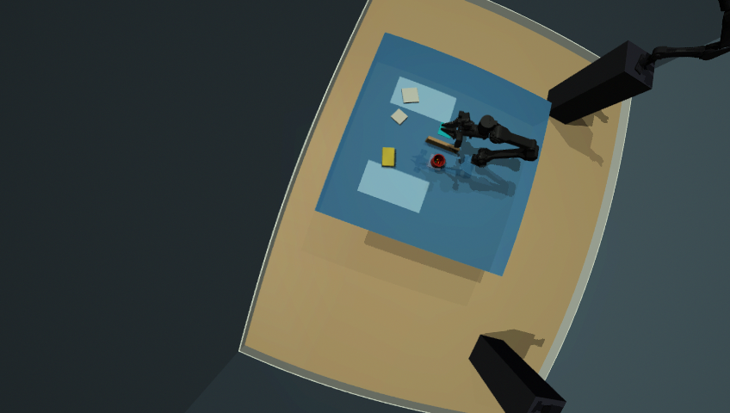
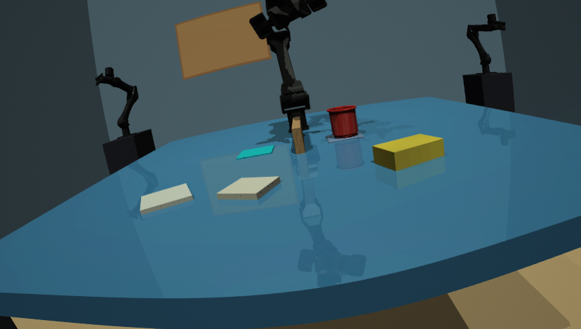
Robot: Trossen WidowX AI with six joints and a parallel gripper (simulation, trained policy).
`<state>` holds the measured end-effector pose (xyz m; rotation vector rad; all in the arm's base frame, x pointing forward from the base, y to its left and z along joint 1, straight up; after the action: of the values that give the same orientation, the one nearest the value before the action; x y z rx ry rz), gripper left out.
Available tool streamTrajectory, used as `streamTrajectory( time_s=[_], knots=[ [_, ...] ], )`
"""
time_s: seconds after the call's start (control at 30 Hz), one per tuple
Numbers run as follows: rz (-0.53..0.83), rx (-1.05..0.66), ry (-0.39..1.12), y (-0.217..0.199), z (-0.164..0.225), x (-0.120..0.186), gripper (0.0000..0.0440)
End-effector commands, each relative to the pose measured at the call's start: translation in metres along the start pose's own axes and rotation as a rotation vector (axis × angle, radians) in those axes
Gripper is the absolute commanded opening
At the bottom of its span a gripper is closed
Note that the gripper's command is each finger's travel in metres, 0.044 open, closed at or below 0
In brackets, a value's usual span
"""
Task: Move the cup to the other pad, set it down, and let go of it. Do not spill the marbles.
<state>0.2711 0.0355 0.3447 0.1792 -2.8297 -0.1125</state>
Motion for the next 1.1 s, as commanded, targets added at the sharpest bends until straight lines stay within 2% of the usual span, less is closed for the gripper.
streamTrajectory(
  time_s=[0.0,0.57,1.07],
  knots=[
    [-0.014,-0.034,0.037,0.004,0.000,-0.002,0.0111],
    [-0.035,-0.253,0.271,0.027,0.000,-0.009,0.0120],
    [0.013,-0.429,0.497,0.046,0.008,-0.014,0.0121]
  ],
)
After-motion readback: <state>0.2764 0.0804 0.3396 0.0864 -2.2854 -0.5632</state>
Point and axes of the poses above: the point midway between the two fingers, 35 mm back from their tips, its own x axis back along the fingers, its own y axis across the jaws, z = x × y, the point moved 6 cm from there along x, back along the fingers, and after that the axes turned 15 degrees about x, right-handed, at the moved point
